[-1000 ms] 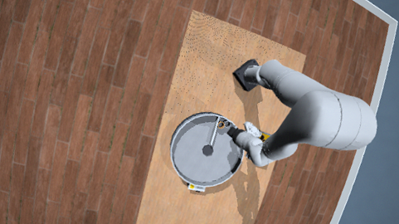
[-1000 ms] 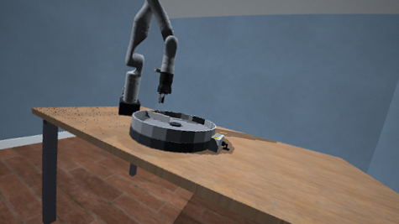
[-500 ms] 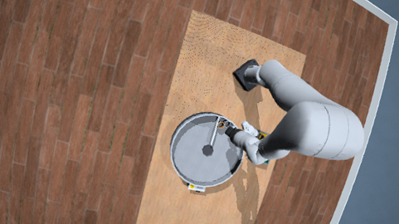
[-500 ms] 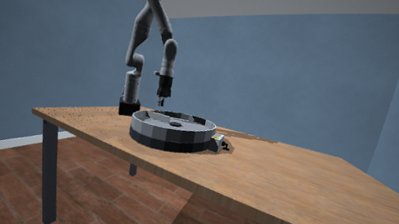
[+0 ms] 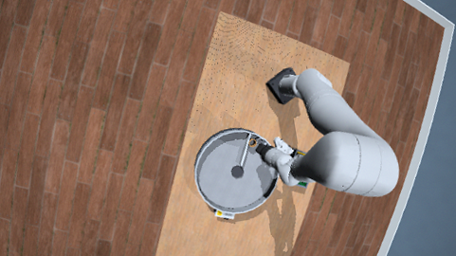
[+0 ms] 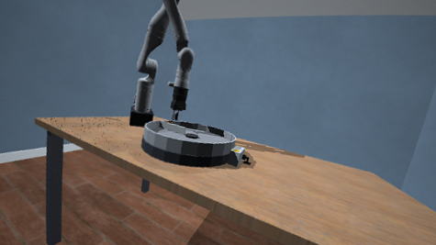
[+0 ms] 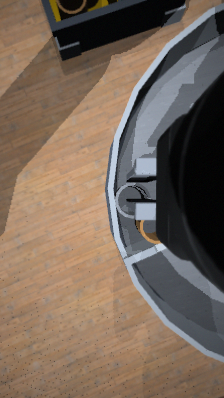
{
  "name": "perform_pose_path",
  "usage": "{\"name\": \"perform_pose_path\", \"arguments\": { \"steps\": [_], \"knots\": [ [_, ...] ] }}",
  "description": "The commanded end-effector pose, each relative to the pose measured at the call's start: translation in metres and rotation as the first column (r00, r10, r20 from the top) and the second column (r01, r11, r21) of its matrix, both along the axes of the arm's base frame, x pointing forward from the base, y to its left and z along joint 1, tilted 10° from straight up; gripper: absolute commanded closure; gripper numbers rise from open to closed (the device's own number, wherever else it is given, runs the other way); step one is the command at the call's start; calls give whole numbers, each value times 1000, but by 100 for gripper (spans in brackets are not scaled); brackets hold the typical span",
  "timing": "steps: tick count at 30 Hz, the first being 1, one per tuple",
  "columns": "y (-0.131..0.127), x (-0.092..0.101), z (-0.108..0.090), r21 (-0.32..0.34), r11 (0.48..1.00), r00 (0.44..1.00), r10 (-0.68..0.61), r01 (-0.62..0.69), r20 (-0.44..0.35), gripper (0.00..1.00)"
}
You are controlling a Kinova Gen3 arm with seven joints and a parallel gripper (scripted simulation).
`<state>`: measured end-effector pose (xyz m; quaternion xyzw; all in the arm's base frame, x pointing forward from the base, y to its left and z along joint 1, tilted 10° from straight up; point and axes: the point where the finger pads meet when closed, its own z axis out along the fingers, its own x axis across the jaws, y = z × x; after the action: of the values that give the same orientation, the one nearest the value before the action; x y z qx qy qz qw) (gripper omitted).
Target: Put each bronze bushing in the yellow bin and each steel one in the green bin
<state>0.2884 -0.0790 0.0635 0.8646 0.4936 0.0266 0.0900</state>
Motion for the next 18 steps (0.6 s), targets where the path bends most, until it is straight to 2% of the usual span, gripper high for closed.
{"name": "perform_pose_path", "arguments": {
  "steps": [1,18],
  "knots": [
    [3,-1,-2,3,1000,1000,7,-7,-6,55],
    [1,0,-11,3,1000,1000,6,-6,-5,55]
  ]
}}
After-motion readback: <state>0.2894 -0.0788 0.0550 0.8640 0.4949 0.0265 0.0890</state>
